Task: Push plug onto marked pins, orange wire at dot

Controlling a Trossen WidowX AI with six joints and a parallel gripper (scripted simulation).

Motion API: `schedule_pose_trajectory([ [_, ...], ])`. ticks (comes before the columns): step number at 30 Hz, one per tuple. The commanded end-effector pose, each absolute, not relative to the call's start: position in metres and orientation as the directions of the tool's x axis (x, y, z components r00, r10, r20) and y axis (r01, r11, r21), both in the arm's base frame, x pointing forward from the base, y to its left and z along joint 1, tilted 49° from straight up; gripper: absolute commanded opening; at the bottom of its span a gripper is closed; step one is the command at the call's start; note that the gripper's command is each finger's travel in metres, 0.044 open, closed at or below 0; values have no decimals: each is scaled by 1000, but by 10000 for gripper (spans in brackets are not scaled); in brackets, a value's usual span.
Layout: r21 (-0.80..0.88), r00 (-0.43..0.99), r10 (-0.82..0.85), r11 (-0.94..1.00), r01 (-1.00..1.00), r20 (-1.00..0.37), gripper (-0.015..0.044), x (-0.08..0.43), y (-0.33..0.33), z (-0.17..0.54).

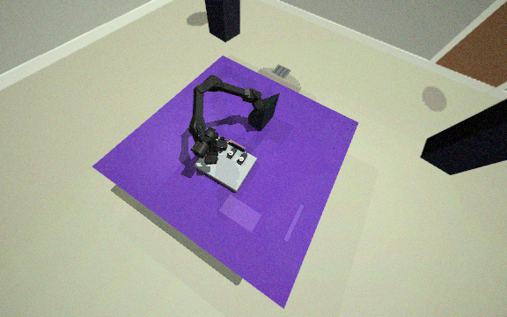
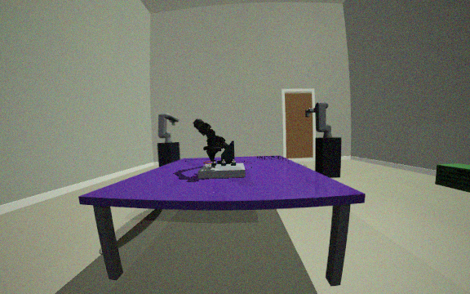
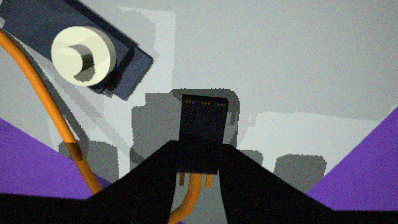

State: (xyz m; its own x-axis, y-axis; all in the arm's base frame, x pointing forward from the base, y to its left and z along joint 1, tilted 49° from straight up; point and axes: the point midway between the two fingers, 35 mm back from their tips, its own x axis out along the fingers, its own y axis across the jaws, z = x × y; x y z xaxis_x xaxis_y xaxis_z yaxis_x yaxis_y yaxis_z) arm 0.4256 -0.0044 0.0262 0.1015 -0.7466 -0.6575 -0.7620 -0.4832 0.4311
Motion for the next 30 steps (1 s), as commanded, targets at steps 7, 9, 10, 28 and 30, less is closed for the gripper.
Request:
schedule_pose_trajectory([
  [7,375,104,-743,-448,-812,-662,0,418,7,37],
  [9,336,104,-742,-418,-844,-662,0,413,8,38],
  [10,315,104,-742,-402,-860,-662,0,410,9,38],
  [28,-88,103,-740,-59,-994,-665,0,358,12,38],
  [30,-133,102,-740,-17,-991,-665,0,352,12,38],
])
